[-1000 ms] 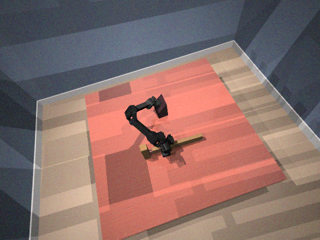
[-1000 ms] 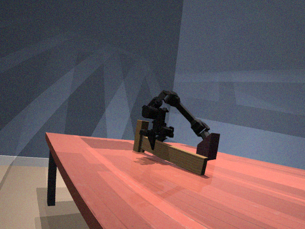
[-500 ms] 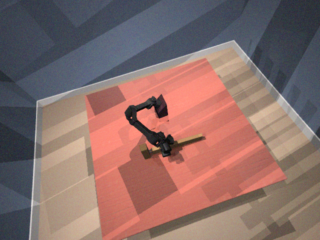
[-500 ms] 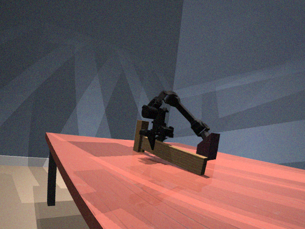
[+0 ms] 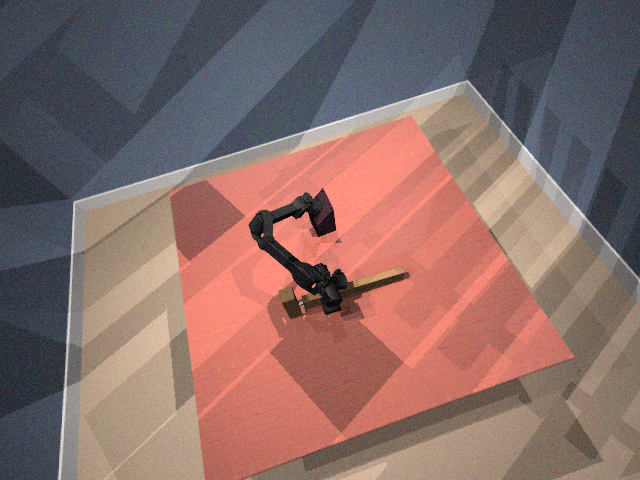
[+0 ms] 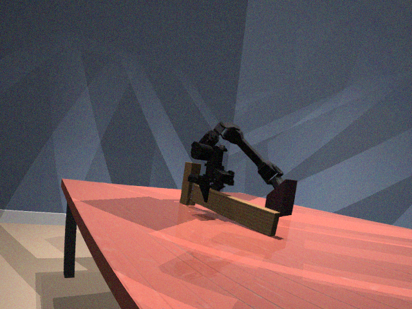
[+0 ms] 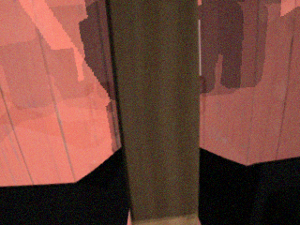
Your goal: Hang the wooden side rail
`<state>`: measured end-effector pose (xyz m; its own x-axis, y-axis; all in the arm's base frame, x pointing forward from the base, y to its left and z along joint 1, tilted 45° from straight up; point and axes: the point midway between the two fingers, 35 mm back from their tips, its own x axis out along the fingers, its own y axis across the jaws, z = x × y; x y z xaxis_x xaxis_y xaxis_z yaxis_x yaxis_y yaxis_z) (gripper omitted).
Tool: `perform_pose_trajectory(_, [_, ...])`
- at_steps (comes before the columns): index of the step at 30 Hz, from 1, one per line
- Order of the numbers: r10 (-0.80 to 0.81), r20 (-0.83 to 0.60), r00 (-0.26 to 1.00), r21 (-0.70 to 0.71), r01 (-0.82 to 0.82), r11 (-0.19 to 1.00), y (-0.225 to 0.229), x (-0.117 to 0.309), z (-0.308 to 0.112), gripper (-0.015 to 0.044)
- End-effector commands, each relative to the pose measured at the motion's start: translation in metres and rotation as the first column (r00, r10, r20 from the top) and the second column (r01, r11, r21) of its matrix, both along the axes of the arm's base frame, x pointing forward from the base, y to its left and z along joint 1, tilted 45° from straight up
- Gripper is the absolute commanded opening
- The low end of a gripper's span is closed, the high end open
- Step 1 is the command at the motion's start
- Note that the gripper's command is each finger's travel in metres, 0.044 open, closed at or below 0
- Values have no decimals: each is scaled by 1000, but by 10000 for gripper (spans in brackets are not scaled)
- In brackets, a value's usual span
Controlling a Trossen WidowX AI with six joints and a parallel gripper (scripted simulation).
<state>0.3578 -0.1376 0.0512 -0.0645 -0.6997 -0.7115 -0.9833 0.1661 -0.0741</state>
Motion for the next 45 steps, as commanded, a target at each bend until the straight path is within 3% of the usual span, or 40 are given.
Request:
perform_pose_trajectory(1, [9, 9, 1000, -3, -9, 1000, 2, 2, 5, 0])
perform_pose_trajectory(45, [9, 9, 1000, -4, -9, 1000, -2, 2, 8, 0])
